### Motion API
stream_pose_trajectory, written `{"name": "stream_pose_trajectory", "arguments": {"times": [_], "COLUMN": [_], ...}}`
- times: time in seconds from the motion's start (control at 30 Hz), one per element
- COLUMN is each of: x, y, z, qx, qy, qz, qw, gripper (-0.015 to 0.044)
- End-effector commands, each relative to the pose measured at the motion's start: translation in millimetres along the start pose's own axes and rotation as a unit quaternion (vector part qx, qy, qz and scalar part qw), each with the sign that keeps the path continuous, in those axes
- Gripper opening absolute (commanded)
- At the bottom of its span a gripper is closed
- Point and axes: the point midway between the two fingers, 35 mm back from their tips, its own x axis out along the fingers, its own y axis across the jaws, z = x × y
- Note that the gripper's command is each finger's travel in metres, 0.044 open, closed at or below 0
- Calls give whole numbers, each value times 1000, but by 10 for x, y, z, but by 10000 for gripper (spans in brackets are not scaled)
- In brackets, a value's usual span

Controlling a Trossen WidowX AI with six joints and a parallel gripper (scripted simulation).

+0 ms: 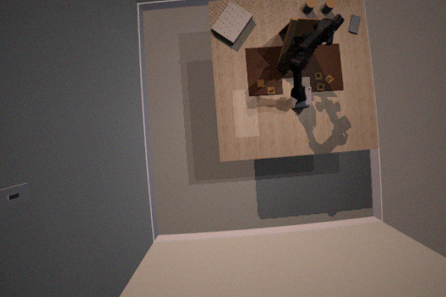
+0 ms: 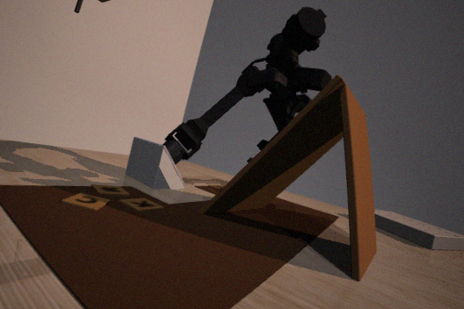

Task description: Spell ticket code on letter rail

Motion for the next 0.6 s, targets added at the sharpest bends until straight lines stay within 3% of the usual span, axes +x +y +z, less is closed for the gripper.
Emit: {"name": "stream_pose_trajectory", "arguments": {"times": [0.0, 0.57], "x": [21, 27], "y": [9, 31], "z": [21, 24], "qx": [2, 2], "qy": [-1, -1], "qz": [1, 1], "qw": [1000, 1000], "gripper": [0, 0]}}
